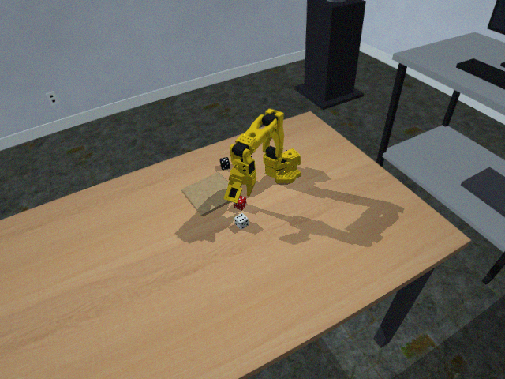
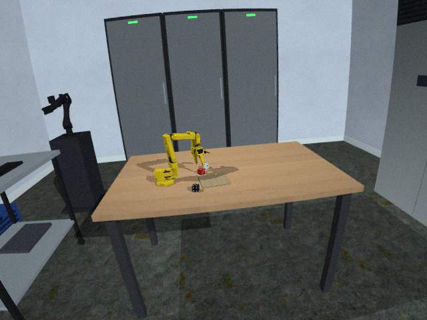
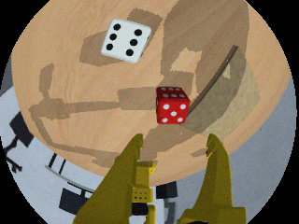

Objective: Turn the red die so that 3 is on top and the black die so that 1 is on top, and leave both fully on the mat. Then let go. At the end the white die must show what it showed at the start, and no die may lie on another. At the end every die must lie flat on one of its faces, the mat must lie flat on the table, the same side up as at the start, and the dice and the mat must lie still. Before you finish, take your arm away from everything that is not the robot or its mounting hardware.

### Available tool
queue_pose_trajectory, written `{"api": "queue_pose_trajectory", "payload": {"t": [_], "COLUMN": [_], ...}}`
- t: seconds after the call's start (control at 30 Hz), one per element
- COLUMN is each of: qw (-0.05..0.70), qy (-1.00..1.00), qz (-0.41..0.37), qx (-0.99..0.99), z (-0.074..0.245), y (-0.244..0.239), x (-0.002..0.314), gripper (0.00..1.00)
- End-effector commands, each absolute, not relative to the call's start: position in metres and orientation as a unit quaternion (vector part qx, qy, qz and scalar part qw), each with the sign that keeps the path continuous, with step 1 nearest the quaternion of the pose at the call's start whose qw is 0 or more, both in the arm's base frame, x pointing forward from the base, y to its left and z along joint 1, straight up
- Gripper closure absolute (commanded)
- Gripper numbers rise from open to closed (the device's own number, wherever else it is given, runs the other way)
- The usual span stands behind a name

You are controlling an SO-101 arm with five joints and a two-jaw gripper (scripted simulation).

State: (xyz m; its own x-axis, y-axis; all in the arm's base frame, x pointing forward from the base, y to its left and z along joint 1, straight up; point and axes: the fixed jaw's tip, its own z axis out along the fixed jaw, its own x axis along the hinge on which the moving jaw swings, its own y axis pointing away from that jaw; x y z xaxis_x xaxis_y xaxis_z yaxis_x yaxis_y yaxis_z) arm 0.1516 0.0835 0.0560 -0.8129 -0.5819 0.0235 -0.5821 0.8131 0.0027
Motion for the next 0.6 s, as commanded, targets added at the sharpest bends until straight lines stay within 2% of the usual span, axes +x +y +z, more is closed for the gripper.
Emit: {"api": "queue_pose_trajectory", "payload": {"t": [0.0,0.57], "qw": [-0.006,-0.016], "qy": [-0.949,-0.947], "qz": [-0.001,-0.002], "qx": [0.314,0.321], "z": [0.062,0.0653], "y": [0.0873,0.0886], "x": [0.1556,0.1588], "gripper": [0.65,0.65]}}
